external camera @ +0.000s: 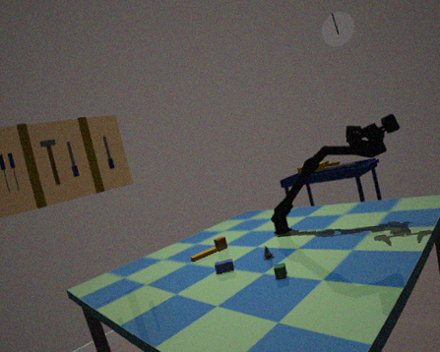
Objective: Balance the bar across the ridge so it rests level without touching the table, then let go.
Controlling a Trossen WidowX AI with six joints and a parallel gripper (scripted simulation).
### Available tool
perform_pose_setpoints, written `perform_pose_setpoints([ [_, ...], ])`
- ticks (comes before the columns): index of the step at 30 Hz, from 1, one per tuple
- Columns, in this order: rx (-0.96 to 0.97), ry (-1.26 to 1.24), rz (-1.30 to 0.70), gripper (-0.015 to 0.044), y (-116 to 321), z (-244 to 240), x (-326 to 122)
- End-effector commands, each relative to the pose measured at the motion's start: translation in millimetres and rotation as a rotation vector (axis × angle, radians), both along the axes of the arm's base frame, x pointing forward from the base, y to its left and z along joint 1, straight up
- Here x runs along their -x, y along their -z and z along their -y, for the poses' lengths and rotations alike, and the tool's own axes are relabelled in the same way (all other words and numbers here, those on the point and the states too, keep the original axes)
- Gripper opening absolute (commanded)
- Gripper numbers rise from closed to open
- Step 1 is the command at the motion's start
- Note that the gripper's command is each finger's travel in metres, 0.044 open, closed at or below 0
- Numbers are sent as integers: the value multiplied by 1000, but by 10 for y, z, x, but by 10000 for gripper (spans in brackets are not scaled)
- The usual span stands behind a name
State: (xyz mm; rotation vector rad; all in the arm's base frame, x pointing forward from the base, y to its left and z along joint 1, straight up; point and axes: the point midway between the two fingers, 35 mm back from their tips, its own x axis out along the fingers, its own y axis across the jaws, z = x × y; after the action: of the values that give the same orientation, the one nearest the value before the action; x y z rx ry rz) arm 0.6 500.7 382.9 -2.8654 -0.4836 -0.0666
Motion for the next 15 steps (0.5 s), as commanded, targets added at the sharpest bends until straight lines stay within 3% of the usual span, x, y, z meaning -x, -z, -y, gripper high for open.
perform_pose_setpoints([
  [1,2,1,4,374,-6,-1,-10],
  [4,33,20,61,315,-96,-10,-146],
  [15,351,133,252,315,-264,-74,-761],
])
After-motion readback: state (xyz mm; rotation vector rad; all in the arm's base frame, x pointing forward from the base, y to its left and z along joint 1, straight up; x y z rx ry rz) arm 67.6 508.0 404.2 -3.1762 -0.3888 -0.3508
